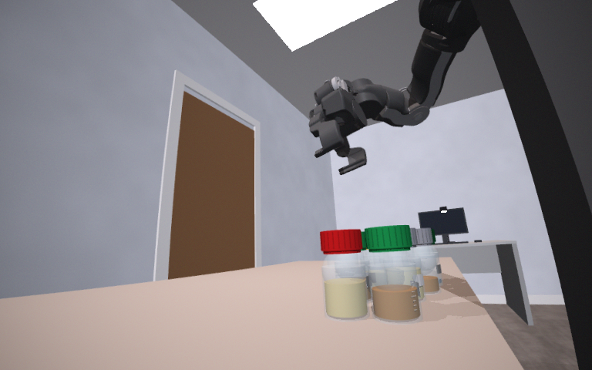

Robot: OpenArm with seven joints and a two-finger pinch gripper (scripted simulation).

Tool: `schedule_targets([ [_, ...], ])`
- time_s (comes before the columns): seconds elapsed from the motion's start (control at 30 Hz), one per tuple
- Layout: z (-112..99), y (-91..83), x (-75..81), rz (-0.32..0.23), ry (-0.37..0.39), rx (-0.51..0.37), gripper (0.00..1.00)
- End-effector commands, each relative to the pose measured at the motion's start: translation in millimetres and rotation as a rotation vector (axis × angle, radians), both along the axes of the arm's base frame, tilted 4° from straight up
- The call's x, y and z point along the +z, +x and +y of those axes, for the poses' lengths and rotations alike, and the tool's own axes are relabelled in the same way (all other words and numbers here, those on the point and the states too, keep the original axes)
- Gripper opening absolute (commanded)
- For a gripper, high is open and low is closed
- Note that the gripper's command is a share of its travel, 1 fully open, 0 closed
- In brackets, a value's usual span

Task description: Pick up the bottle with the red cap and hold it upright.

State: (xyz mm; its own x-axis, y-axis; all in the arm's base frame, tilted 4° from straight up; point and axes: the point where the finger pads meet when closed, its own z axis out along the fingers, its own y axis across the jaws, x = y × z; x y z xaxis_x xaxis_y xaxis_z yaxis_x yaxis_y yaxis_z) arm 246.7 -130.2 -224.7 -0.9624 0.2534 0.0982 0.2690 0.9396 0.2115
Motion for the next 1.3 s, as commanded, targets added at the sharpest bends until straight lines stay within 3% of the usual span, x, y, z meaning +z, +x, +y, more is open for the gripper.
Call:
schedule_targets([
  [0.0,-5.5,0.6,-0.9,-0.003,-0.030,0.007,0.45],
  [0.2,-5.5,0.6,-0.9,-0.003,-0.030,0.007,0.45],
  [0.53,35.7,17.3,-9.7,-0.056,-0.135,0.211,0.45],
  [0.77,35.7,17.3,-9.7,-0.056,-0.135,0.211,0.45],
  [1.1,80.4,31.7,-10.4,-0.149,-0.258,0.413,0.45],
  [1.27,80.4,31.7,-10.4,-0.149,-0.258,0.413,0.45],
])
